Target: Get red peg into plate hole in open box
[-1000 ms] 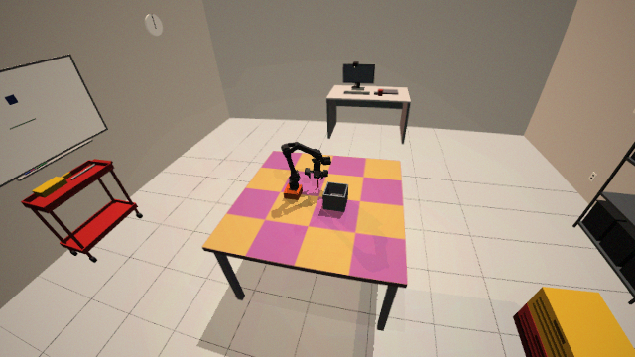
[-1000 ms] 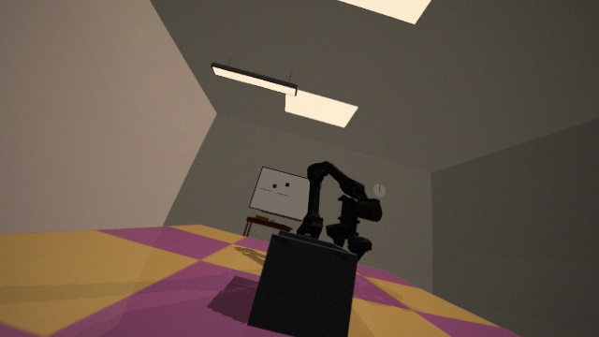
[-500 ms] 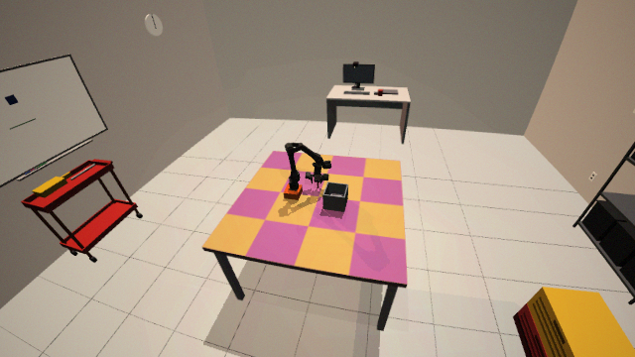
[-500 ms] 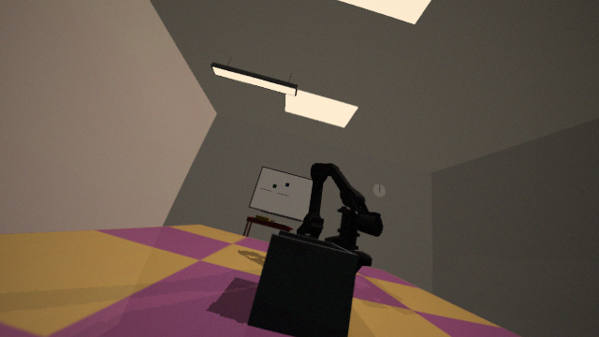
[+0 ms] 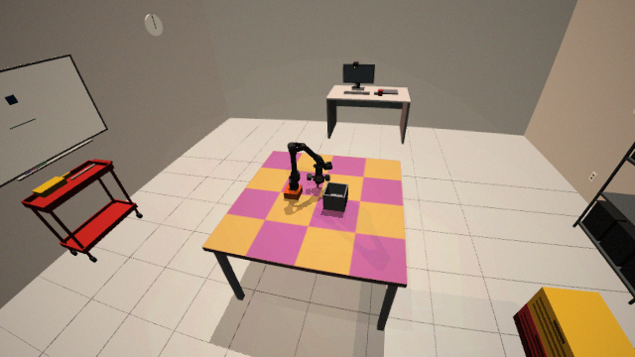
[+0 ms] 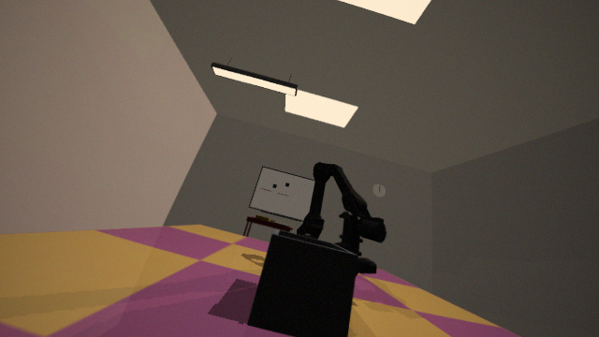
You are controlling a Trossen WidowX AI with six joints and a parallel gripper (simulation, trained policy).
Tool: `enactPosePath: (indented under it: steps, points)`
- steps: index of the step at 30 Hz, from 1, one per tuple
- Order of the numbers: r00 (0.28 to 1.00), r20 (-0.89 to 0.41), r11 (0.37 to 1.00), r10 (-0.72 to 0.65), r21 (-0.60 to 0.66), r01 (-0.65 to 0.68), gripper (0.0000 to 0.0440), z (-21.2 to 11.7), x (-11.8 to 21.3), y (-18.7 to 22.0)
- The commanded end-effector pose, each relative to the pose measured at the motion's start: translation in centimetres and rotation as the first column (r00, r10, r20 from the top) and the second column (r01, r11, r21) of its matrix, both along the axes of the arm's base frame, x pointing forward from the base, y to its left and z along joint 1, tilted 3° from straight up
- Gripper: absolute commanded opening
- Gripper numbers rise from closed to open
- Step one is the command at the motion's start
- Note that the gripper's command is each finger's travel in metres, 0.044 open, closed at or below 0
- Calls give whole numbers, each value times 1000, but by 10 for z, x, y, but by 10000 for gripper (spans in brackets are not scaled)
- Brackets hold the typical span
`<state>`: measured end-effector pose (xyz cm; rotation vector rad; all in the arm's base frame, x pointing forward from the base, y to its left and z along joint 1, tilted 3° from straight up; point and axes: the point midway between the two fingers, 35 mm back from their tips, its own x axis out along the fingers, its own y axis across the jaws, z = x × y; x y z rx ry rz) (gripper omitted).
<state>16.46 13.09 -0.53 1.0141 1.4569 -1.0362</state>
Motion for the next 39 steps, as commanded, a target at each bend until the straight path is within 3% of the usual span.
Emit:
enactPosePath:
  steps: [1, 24, 39]
  points:
    - [1000, 18, 999, -6, 32, 6, 0, 6, 5, 6]
    - [979, 195, 983, -51, 186, 14, 0, 83, 41, 26]
    - [934, 357, 986, -36, 162, -24, 0, 150, 70, -1]
